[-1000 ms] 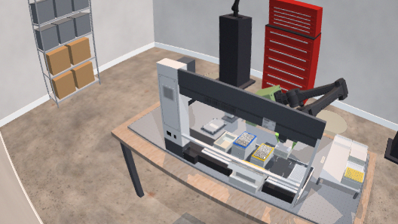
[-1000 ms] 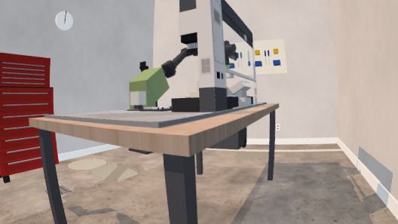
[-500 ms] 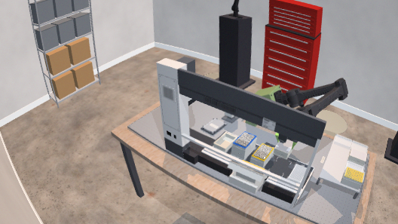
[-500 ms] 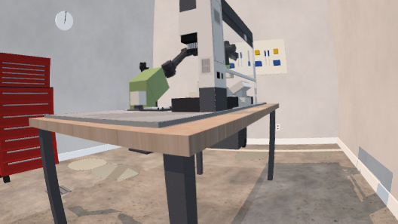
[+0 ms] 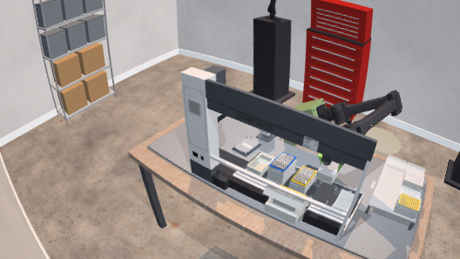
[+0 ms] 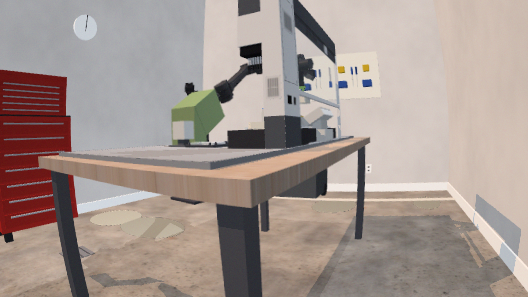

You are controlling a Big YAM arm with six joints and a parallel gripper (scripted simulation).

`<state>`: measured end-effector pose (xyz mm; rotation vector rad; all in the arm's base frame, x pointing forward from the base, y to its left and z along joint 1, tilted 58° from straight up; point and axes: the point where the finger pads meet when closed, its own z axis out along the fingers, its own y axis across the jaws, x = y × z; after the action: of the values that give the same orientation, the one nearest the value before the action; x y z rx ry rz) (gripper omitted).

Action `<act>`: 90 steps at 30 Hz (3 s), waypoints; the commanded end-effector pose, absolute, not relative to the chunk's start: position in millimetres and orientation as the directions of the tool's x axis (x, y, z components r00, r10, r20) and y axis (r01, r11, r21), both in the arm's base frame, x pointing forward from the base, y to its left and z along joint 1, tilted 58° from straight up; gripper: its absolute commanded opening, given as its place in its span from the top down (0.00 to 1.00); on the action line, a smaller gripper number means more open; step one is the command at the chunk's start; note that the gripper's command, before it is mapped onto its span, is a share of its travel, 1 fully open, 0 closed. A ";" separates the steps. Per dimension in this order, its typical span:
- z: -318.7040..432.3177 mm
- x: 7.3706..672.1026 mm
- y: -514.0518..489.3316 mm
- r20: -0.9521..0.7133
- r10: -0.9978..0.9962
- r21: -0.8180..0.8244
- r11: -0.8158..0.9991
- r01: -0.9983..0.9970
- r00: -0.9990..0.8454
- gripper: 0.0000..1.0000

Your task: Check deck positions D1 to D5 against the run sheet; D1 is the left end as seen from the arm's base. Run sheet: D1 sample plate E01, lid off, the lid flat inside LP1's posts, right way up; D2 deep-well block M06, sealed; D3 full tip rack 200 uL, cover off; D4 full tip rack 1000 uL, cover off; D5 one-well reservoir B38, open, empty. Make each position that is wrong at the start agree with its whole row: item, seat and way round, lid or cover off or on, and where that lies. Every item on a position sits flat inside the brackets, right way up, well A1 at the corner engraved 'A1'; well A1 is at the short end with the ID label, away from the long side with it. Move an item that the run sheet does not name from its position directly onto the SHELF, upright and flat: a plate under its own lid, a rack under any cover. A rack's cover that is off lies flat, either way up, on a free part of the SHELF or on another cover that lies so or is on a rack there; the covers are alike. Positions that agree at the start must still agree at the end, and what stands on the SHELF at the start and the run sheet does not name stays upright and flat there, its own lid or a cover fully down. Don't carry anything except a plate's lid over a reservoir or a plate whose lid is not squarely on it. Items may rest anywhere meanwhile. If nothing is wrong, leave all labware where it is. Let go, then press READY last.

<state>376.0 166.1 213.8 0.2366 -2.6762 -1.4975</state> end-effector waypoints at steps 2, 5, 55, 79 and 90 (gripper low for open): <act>239.1 385.1 166.4 -0.072 -0.158 0.847 0.511 -0.144 -0.985 1.00; 237.7 384.0 165.9 -0.068 -0.157 0.848 0.512 -0.140 -0.985 1.00; 225.5 374.0 171.5 -0.051 -0.167 0.850 0.510 -0.131 -0.985 1.00; 216.1 379.3 199.6 -0.074 -0.166 0.849 0.507 -0.150 -0.983 1.00; 197.9 370.5 214.5 -0.051 -0.168 0.851 0.509 -0.131 -0.985 1.00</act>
<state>369.0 210.5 189.9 0.2687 -2.6776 -1.4996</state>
